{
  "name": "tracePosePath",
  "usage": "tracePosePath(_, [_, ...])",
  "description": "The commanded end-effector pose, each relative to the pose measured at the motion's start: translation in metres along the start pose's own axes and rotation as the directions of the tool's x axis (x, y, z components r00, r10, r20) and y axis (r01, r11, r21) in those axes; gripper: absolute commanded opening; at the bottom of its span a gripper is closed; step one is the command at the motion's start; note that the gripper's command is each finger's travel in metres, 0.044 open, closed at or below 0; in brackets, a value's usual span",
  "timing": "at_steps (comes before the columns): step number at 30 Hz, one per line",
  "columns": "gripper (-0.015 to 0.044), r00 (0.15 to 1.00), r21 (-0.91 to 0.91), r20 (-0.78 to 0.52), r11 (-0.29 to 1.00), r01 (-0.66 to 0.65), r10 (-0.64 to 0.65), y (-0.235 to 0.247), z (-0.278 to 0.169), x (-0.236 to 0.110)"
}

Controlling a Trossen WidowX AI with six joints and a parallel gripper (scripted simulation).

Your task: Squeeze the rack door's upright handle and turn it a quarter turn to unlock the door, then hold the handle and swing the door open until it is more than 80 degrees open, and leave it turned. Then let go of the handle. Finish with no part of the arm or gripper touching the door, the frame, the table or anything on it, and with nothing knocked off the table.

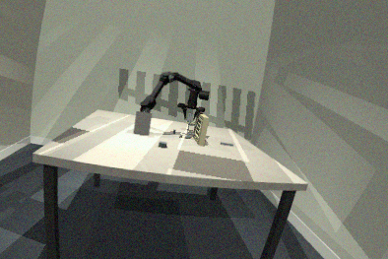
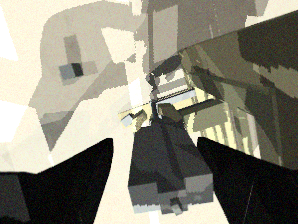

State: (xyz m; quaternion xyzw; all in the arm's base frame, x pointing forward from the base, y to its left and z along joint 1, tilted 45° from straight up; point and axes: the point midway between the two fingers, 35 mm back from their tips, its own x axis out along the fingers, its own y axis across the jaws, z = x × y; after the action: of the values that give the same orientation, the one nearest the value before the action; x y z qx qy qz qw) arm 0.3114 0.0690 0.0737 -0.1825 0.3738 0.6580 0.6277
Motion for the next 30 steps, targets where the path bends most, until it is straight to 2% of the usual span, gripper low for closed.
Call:
tracePosePath(1, [0.0285, 1.000, 0.268, 0.000, 0.963, 0.012, -0.013, -0.0033, 0.0001, 0.0001])
tracePosePath(9, [0.0285, 1.000, 0.619, 0.000, 0.785, 0.010, -0.013, -0.0033, 0.0001, 0.0001])
tracePosePath(17, [0.0285, 1.000, 0.874, 0.000, 0.485, 0.006, -0.013, -0.0033, 0.0001, 0.0001])
tracePosePath(24, [0.0285, 1.000, 0.987, 0.000, 0.159, 0.002, -0.012, -0.0033, 0.0001, 0.0002])
tracePosePath(30, [0.0285, 1.000, 0.991, 0.000, -0.137, -0.002, -0.012, -0.0032, 0.0002, 0.0002])
